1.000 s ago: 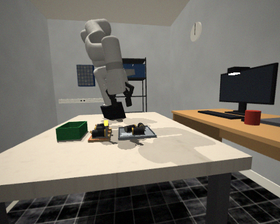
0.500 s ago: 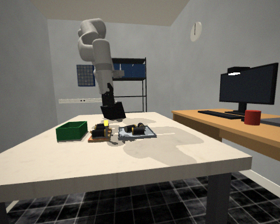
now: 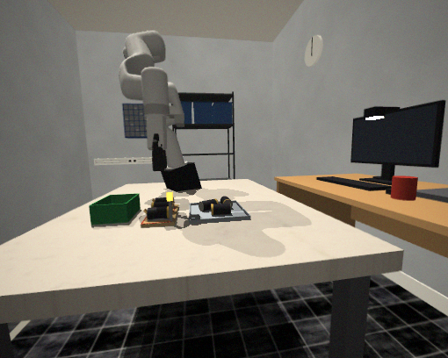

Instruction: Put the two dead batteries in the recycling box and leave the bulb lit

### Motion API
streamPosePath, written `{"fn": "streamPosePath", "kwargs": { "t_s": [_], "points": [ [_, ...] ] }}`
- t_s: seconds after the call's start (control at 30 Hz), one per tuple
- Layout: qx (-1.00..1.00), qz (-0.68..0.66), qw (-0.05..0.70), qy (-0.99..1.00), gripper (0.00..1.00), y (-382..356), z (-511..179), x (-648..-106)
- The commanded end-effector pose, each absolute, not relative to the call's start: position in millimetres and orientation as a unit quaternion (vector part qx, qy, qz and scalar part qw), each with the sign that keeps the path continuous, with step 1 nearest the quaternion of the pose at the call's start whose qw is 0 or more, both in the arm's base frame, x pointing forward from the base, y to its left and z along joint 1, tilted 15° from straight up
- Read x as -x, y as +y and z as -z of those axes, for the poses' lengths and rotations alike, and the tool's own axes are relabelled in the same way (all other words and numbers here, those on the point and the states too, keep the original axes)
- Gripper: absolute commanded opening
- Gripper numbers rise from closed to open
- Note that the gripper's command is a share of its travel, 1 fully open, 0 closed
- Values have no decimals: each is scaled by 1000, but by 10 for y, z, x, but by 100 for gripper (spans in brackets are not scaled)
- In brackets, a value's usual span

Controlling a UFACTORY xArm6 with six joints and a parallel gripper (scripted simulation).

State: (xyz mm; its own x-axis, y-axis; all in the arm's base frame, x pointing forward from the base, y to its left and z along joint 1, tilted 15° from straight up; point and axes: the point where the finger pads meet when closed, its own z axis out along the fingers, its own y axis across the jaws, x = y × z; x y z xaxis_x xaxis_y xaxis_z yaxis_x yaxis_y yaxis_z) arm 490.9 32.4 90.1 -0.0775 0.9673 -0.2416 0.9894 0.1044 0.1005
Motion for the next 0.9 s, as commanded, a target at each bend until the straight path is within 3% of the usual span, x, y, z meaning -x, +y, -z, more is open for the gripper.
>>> {"fn": "streamPosePath", "kwargs": {
  "t_s": [0.0,0.43,0.47,0.87],
  "points": [
    [-676,42,130,724,100,301,-924,-4901],
    [-676,42,130,724,100,300,-924,-4900],
    [-676,42,130,724,51,302,-923,-4900],
    [-677,42,128,724,51,1247,-710,-5057]
  ]
}}
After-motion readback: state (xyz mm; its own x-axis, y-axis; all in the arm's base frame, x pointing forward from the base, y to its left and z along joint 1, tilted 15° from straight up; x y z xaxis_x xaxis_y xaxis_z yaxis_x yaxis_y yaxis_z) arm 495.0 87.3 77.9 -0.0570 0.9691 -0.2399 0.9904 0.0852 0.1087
